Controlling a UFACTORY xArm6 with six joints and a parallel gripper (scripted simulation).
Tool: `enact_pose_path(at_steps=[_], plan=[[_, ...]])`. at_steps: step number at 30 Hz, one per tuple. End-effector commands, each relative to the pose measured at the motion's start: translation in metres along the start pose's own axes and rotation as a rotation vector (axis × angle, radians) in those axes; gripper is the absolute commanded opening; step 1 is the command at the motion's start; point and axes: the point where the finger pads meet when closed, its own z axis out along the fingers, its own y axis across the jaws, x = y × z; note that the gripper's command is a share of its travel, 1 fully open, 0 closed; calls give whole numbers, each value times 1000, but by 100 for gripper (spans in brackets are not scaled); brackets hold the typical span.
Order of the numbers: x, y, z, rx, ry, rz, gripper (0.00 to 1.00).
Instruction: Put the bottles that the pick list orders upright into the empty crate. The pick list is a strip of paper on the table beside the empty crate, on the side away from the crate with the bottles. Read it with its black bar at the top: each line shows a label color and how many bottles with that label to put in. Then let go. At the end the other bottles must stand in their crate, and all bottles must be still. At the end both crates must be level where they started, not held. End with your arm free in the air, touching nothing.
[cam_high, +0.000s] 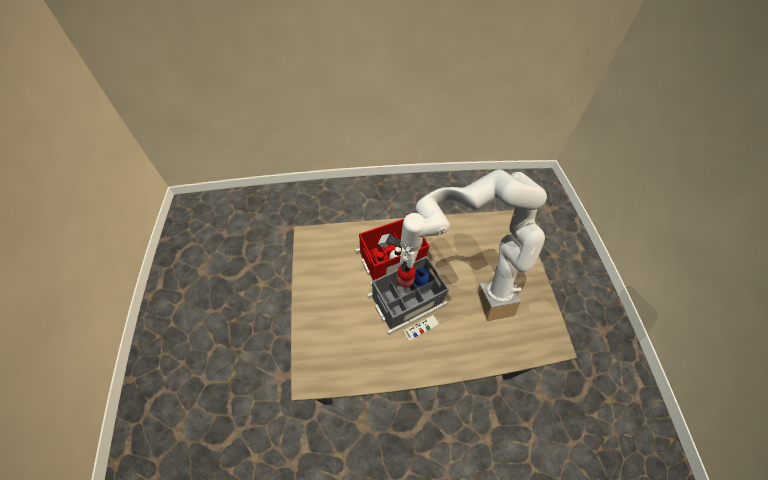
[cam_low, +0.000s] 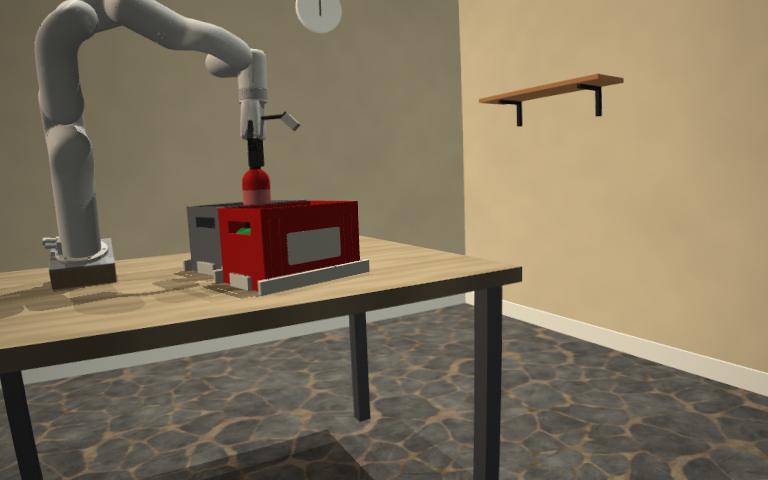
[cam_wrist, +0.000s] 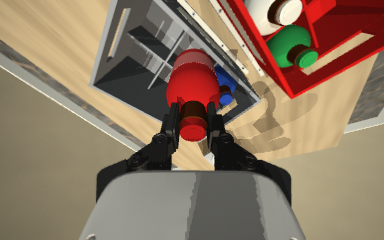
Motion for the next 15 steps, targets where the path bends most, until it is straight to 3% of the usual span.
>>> enact_pose_path(at_steps=[1,15], plan=[[1,0,1,3,5,1,0],[1,0,14,3,5,1,0]])
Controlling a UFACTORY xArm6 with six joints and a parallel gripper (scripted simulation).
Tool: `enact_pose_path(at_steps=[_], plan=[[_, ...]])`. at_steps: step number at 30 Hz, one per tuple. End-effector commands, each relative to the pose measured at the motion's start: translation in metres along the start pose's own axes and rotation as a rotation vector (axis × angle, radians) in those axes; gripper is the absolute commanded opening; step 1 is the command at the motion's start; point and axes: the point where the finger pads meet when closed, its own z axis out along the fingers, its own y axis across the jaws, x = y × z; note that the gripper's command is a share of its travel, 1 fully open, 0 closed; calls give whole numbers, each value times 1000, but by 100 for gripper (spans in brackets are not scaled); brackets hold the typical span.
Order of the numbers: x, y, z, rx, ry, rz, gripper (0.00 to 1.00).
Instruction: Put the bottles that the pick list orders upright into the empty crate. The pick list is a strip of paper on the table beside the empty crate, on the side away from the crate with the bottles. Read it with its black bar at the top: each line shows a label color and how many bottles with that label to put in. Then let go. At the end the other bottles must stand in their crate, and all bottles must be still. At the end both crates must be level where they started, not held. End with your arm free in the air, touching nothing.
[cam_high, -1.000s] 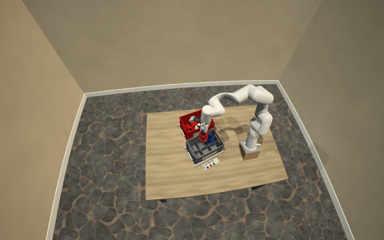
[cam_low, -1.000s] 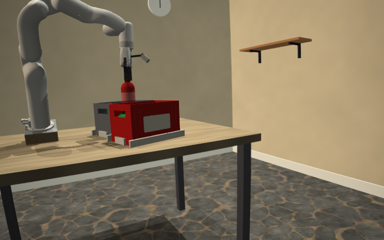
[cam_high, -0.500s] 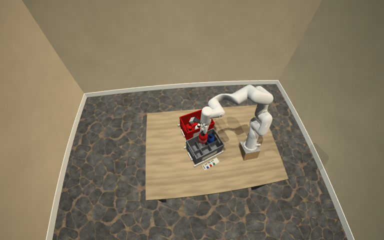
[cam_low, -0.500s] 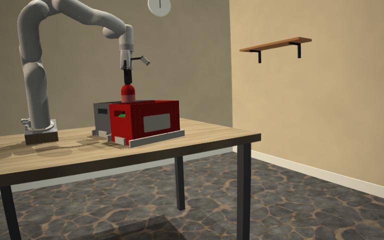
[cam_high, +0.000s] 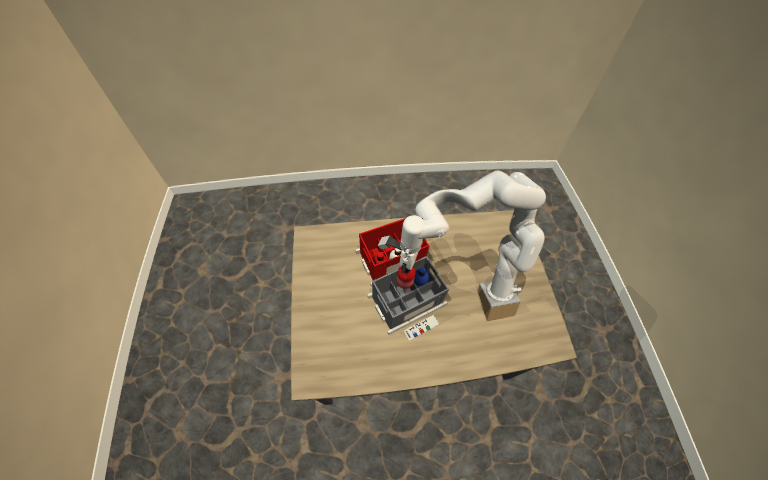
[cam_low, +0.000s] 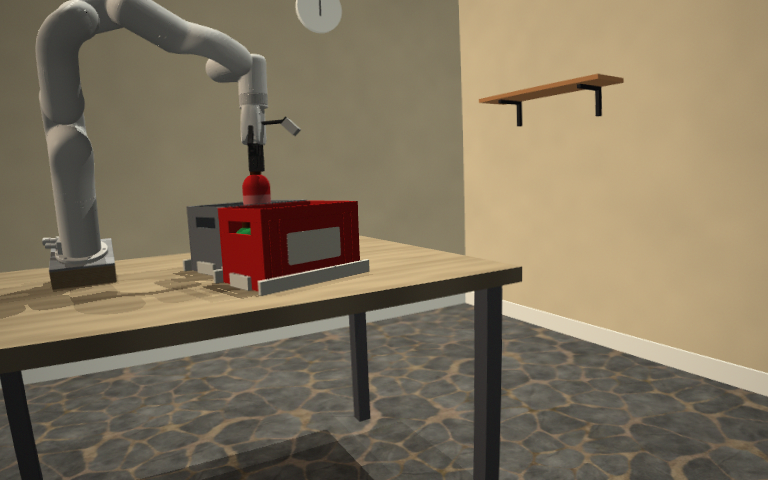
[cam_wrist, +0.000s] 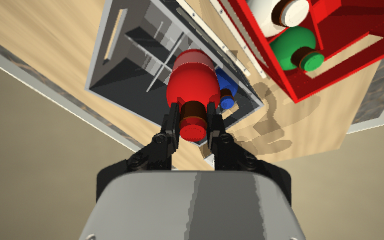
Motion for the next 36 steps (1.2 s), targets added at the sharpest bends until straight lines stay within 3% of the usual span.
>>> enact_pose_path(at_steps=[1,36], plan=[[1,0,1,3,4,1,0],[1,-1,32,3,4,1,0]])
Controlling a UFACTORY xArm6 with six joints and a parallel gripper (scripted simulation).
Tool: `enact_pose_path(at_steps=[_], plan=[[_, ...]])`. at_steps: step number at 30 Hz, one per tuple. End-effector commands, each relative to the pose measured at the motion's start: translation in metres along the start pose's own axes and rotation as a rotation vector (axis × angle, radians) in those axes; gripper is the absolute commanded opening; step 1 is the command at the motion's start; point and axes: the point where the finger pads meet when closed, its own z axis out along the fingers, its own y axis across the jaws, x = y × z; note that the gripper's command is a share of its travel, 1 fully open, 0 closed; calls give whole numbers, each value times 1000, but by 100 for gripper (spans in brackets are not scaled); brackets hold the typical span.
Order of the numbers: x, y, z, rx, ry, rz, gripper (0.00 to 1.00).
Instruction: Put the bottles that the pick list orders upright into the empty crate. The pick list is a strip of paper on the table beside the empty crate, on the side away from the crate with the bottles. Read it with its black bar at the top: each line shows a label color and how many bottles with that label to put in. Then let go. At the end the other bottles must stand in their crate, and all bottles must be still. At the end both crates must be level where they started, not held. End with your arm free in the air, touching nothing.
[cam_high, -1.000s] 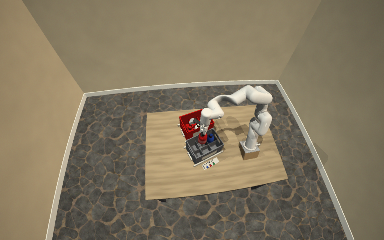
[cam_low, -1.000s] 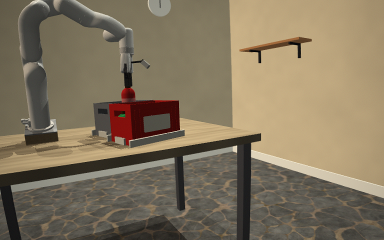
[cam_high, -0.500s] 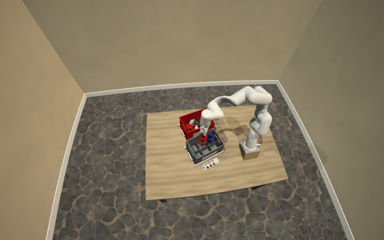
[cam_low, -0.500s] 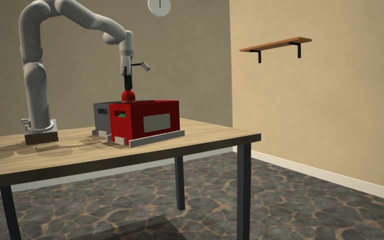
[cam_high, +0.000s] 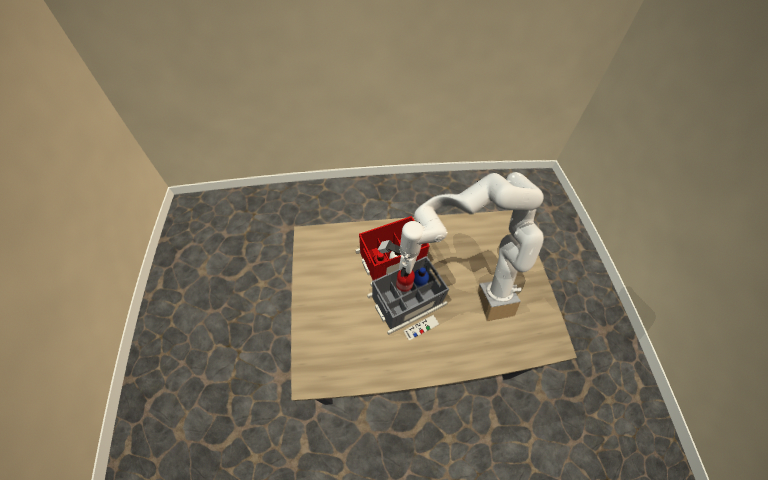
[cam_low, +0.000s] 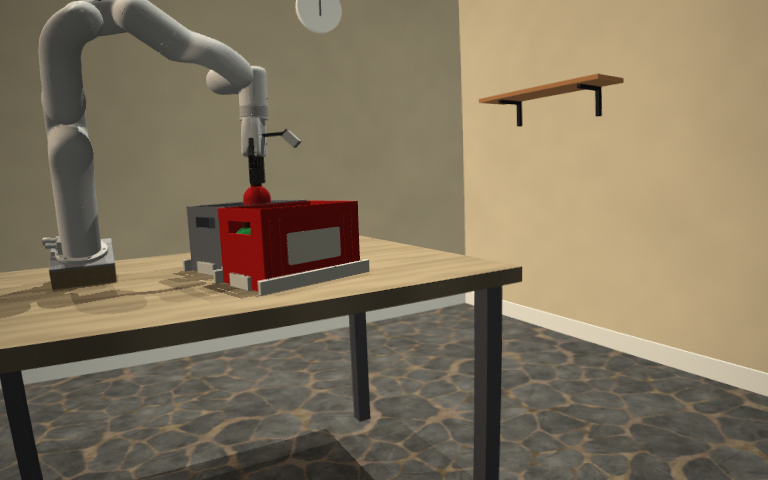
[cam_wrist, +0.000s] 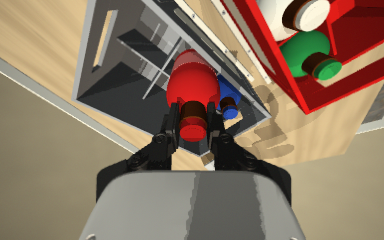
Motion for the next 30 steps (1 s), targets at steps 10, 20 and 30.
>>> enact_pose_path(at_steps=[10,20,30], plan=[[1,-1,10,3,5,1,0],[2,-1,18,3,5,1,0],[2,-1,28,3,5,1,0]])
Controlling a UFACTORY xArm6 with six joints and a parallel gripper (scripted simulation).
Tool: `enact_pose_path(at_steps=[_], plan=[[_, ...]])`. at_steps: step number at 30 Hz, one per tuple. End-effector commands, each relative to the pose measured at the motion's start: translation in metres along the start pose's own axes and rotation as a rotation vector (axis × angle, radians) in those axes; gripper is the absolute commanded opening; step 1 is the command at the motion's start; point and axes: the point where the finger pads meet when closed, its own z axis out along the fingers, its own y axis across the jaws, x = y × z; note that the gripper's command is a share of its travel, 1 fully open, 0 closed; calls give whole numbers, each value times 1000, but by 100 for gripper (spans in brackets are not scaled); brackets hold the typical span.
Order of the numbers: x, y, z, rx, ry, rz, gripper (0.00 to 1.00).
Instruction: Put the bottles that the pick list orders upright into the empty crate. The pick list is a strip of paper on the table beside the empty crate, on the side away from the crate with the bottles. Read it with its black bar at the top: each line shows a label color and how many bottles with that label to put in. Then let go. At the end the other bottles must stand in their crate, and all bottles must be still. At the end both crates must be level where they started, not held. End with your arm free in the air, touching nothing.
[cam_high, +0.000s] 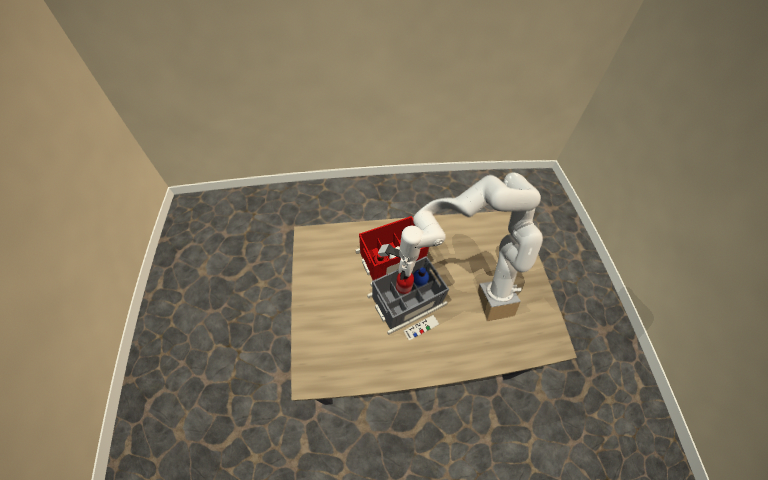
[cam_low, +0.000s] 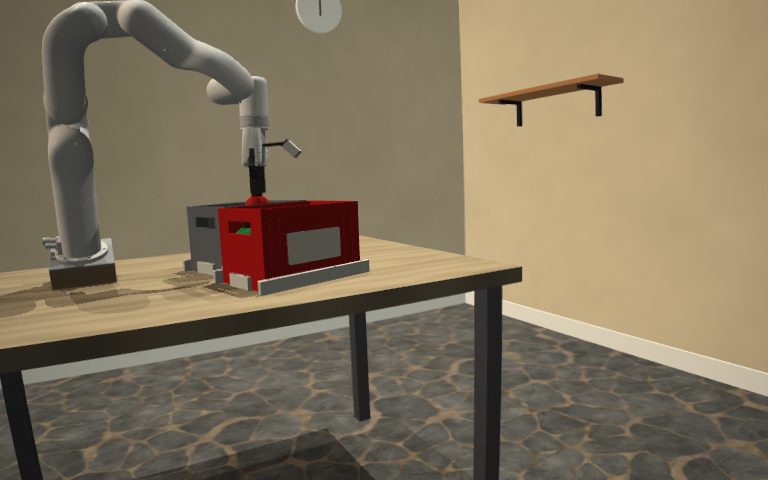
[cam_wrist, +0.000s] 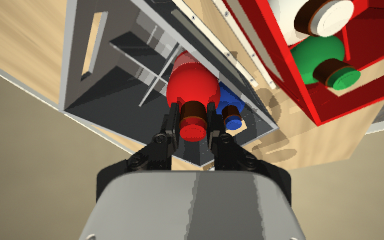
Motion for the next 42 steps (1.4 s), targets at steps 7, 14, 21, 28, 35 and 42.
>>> enact_pose_path(at_steps=[7,14,21,28,35,42], plan=[[1,-1,7,3,4,1,0],[1,-1,14,3,4,1,0],[1,-1,19,3,4,1,0],[1,-1,26,3,4,1,0],[1,-1,32,3,4,1,0],[2,-1,32,3,4,1,0]])
